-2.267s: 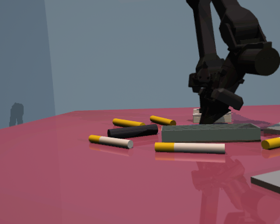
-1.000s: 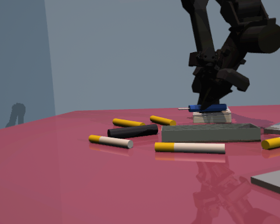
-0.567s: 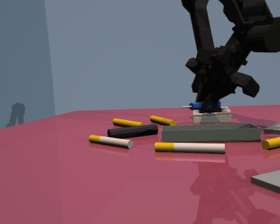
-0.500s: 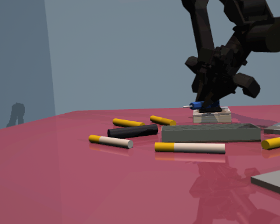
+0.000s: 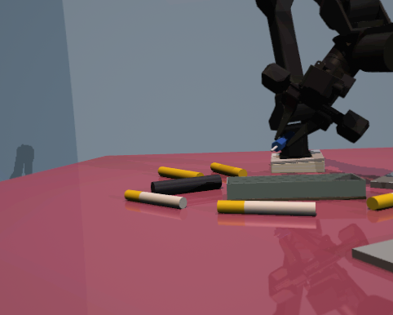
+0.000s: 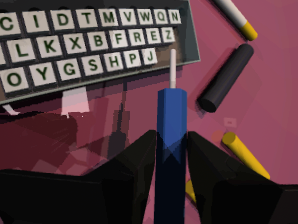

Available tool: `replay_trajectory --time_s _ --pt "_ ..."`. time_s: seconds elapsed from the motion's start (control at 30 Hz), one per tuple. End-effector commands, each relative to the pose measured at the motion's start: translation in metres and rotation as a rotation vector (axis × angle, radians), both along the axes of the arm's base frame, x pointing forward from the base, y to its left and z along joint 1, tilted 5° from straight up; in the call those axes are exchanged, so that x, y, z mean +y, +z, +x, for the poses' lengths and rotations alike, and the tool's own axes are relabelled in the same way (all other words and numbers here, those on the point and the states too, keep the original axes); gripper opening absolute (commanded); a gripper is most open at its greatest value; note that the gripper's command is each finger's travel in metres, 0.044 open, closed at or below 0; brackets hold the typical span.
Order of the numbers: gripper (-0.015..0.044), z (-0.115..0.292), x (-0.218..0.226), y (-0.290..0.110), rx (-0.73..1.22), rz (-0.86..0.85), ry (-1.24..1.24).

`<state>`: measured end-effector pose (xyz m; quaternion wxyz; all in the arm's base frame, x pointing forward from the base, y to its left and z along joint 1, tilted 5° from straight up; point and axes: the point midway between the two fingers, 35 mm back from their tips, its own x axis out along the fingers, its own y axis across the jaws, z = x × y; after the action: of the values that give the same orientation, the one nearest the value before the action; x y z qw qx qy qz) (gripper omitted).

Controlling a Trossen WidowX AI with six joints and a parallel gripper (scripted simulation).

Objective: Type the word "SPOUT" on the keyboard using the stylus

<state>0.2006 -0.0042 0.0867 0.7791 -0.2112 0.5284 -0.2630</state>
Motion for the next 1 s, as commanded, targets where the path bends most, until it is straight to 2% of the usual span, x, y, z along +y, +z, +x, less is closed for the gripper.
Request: replay_trajectory --time_s 0.0,0.97 --pt "0.0000 0.005 0.002 0.003 0.083 -0.075 0.128" --pt "0.0000 0.025 0.013 0.023 0.684 -0.586 0.846"
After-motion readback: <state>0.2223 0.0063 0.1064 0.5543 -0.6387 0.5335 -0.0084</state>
